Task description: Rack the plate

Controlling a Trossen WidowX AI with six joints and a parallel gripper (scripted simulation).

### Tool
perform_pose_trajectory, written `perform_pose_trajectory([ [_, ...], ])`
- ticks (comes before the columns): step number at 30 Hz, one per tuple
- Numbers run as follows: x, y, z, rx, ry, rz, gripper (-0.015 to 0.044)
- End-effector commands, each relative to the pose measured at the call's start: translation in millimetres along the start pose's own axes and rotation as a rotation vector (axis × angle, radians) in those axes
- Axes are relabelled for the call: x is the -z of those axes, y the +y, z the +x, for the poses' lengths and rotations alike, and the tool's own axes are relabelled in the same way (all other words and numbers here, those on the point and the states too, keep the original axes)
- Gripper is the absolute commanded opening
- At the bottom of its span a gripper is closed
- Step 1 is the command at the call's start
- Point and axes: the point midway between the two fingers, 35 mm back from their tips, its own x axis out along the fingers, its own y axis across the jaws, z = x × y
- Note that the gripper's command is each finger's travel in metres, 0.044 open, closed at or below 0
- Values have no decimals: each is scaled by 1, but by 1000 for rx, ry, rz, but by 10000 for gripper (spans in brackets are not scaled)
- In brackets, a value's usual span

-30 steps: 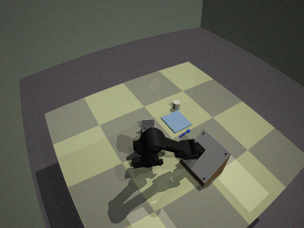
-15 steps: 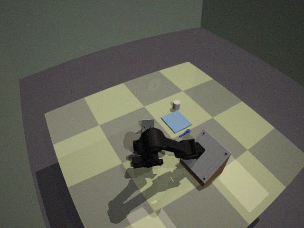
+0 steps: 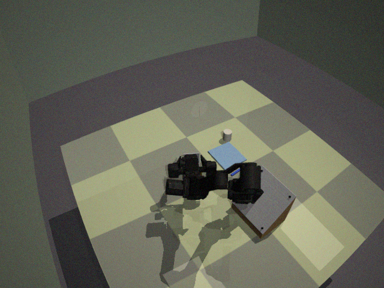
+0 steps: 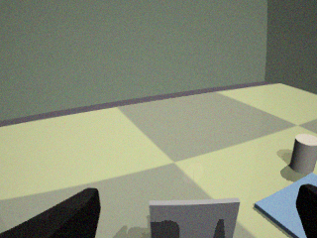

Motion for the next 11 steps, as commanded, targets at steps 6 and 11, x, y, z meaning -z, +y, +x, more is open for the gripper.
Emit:
perform_pose_trajectory([
  [6,-23,-2,0,14,6,-60,400],
  [11,-25,-9,11,99,52,-202,400],
])
